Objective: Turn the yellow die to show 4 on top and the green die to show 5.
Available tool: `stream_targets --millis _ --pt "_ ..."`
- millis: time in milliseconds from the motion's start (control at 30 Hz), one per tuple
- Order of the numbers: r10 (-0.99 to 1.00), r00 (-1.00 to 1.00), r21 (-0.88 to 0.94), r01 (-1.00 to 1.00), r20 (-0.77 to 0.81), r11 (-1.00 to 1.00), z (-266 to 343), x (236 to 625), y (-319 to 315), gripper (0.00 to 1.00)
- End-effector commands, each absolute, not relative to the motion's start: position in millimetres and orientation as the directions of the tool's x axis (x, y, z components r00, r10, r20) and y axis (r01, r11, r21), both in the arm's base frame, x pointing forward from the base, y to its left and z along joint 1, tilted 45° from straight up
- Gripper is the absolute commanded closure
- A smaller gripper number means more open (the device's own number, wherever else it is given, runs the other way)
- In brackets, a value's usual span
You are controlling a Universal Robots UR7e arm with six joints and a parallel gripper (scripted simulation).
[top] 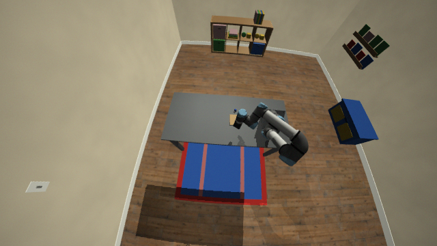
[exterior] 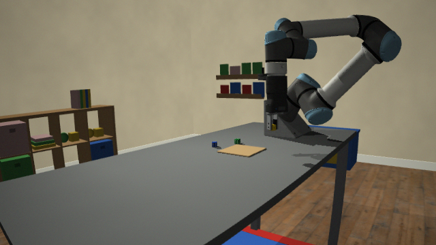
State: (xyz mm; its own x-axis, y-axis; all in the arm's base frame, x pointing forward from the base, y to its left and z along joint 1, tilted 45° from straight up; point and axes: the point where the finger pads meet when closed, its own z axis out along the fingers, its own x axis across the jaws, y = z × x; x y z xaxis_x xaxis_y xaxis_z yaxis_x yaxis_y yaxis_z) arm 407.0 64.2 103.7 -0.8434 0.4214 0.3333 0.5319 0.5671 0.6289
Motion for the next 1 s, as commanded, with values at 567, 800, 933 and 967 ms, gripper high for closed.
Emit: stream_targets --millis 567,800,933,967 --pt "0.519 -0.731 0.557 0.678 0.443 0.479 109.0 406.2 70.3 0.6" --pt "0.521 -0.728 0.556 0.681 0.445 0.477 109.1 406.2 70.5 0.6" --pt "0.521 -0.728 0.561 0.68 0.445 0.472 109.1 406.2 70.5 0.6" --pt "0.521 -0.728 0.564 0.68 0.445 0.468 109.0 406.3 70.5 0.6"
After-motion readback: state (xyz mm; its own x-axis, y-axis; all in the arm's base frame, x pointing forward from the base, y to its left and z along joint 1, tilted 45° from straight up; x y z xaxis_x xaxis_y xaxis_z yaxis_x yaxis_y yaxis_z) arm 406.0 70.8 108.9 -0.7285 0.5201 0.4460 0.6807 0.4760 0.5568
